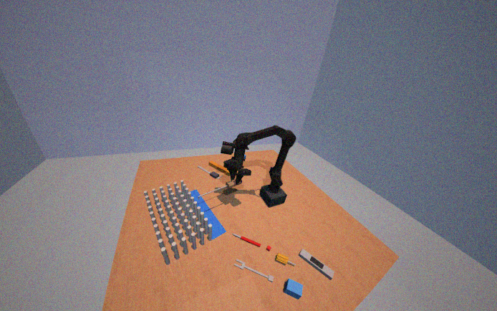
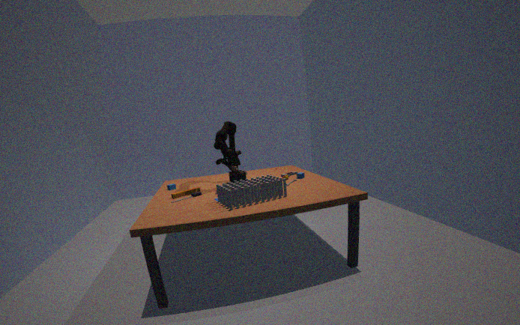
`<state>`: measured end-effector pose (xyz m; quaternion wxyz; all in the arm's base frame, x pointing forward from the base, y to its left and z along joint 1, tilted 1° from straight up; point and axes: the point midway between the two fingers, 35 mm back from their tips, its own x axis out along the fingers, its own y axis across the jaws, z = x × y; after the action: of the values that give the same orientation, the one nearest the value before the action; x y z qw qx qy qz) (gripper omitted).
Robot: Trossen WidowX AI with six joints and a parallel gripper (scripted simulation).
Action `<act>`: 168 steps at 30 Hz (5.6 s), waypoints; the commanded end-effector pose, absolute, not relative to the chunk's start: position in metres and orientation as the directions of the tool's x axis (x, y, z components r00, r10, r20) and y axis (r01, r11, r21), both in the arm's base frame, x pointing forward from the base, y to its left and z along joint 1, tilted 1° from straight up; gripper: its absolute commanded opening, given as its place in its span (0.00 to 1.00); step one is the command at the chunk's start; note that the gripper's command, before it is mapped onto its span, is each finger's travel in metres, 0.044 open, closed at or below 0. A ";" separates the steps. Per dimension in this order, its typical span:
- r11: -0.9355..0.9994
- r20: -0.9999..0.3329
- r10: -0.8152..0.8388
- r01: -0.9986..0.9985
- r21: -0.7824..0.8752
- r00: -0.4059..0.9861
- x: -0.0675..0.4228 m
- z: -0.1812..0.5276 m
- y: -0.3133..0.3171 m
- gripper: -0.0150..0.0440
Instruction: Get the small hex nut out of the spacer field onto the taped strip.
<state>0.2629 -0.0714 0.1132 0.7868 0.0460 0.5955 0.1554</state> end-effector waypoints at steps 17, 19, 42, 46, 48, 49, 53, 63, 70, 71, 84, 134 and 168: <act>0.946 -0.923 0.306 -0.186 0.266 0.236 0.253 -0.002 -0.065 0.25; 0.946 -0.922 0.305 -0.187 0.265 0.236 0.253 -0.002 -0.065 0.25; 0.946 -0.922 0.305 -0.187 0.265 0.238 0.268 0.000 -0.063 0.25; 0.946 -0.922 0.305 -0.187 0.265 0.238 0.271 0.000 -0.062 0.25; 0.946 -0.922 0.305 -0.187 0.264 0.238 0.272 0.000 -0.062 0.25; 0.946 -0.922 0.305 -0.187 0.264 0.238 0.273 0.000 -0.062 0.25; 0.946 -0.922 0.305 -0.187 0.264 0.238 0.276 0.000 -0.061 0.25; 0.946 -0.922 0.305 -0.187 0.264 0.239 0.284 0.001 -0.060 0.25; 0.946 -0.922 0.305 -0.187 0.264 0.239 0.289 0.001 -0.059 0.25; 0.946 -0.922 0.305 -0.187 0.264 0.239 0.290 0.001 -0.059 0.25; 0.946 -0.922 0.304 -0.187 0.264 0.240 0.299 0.001 -0.057 0.25; 0.947 -0.921 0.303 -0.188 0.262 0.244 0.334 0.003 -0.050 0.25; 0.947 -0.921 0.302 -0.188 0.260 0.246 0.356 0.004 -0.046 0.25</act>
<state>0.3514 -0.0456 0.0042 0.7880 0.0474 0.5934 0.1573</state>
